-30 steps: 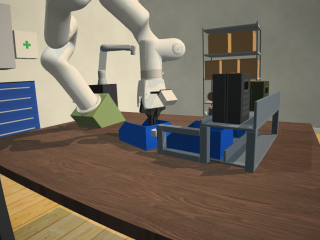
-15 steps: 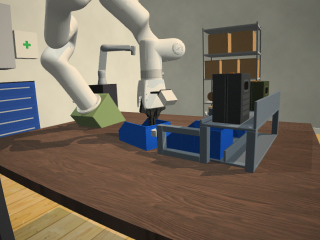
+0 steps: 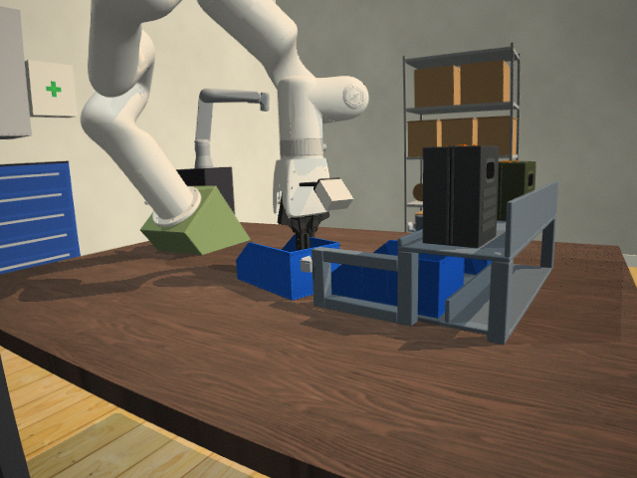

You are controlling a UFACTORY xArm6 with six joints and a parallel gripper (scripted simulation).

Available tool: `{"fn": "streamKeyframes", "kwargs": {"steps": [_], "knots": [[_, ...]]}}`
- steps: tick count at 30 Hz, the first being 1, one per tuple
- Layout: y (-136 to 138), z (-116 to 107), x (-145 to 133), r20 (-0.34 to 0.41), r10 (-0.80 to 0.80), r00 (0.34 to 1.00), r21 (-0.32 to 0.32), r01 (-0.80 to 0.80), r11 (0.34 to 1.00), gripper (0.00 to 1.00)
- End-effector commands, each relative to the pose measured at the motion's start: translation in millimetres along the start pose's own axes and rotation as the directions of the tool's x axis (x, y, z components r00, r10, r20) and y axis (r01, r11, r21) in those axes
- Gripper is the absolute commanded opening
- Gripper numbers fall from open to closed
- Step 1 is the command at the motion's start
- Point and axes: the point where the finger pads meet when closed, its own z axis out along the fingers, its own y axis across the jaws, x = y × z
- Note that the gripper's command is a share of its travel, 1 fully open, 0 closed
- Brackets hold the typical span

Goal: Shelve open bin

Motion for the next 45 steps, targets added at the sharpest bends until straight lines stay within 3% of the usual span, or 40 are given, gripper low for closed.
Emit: {"fn": "streamKeyframes", "kwargs": {"steps": [1,20,45], "knots": [[0,-1,1,-0.002,0.001,1.000,0.001,-0.001,1.000,0.00],[0,-1,1,-0.002,0.001,1.000,0.001,-0.001,1.000,0.00],[0,-21,1,-0.002,0.001,1.000,0.001,-0.001,1.000,0.00]]}}
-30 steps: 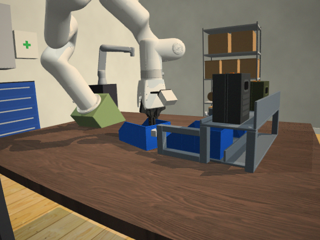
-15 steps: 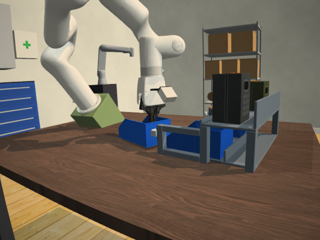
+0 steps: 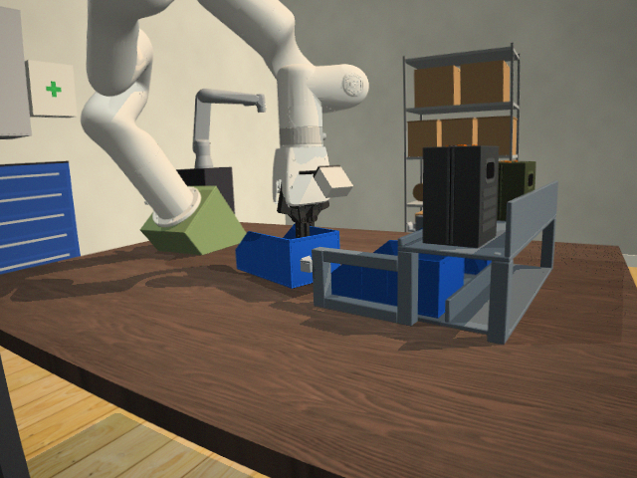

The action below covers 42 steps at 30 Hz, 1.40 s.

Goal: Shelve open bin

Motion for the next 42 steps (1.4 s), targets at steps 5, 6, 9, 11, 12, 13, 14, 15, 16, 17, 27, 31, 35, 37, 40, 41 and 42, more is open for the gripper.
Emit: {"fn": "streamKeyframes", "kwargs": {"steps": [5,6,9,11,12,13,14,15,16,17,27,31,35,37,40,41,42], "knots": [[0,-2,0,-0.001,0.000,1.000,0.000,0.000,1.000,0.00],[0,-2,0,-0.001,0.000,1.000,0.000,0.000,1.000,0.00],[0,-2,0,-0.001,0.000,1.000,0.000,0.000,1.000,0.00],[0,-8,0,-0.001,0.000,1.000,0.000,0.000,1.000,0.00],[0,-11,0,-0.001,0.000,1.000,0.000,0.000,1.000,0.00],[0,-14,0,-0.001,0.000,1.000,0.000,0.000,1.000,0.00],[0,-17,0,-0.001,0.000,1.000,0.001,0.000,1.000,0.00],[0,-17,0,-0.001,0.000,1.000,0.001,0.000,1.000,0.00],[0,-17,0,-0.001,0.000,1.000,0.001,0.000,1.000,0.00],[0,-17,0,-0.001,0.000,1.000,0.001,0.000,1.000,0.00],[-3,-16,-1,-0.001,-0.050,0.999,0.000,0.050,0.999,0.00],[-14,-16,-6,-0.001,-0.246,0.969,0.000,0.246,0.969,0.00],[-14,-16,-6,-0.001,-0.246,0.969,0.000,0.246,0.969,0.00],[-14,-16,-6,-0.001,-0.246,0.969,0.000,0.246,0.969,0.00],[-14,-16,-6,-0.001,-0.246,0.969,0.000,0.246,0.969,0.00],[-14,-16,-6,-0.001,-0.246,0.969,0.000,0.246,0.969,0.00],[-14,-16,-6,-0.001,-0.246,0.969,0.000,0.246,0.969,0.00]]}}
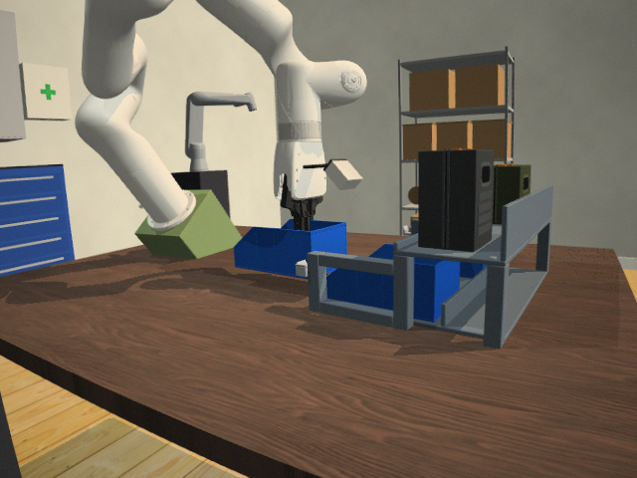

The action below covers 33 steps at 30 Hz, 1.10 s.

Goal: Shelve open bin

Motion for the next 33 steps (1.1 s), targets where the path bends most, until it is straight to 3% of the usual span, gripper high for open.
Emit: {"fn": "streamKeyframes", "kwargs": {"steps": [1,6,33], "knots": [[0,-1,1,-0.002,-0.001,1.000,0.001,0.001,1.000,0.00],[-15,-1,-4,-0.002,-0.001,1.000,0.001,0.001,1.000,0.00],[-29,-1,-8,-0.002,-0.001,1.000,0.001,0.001,1.000,0.00]]}}
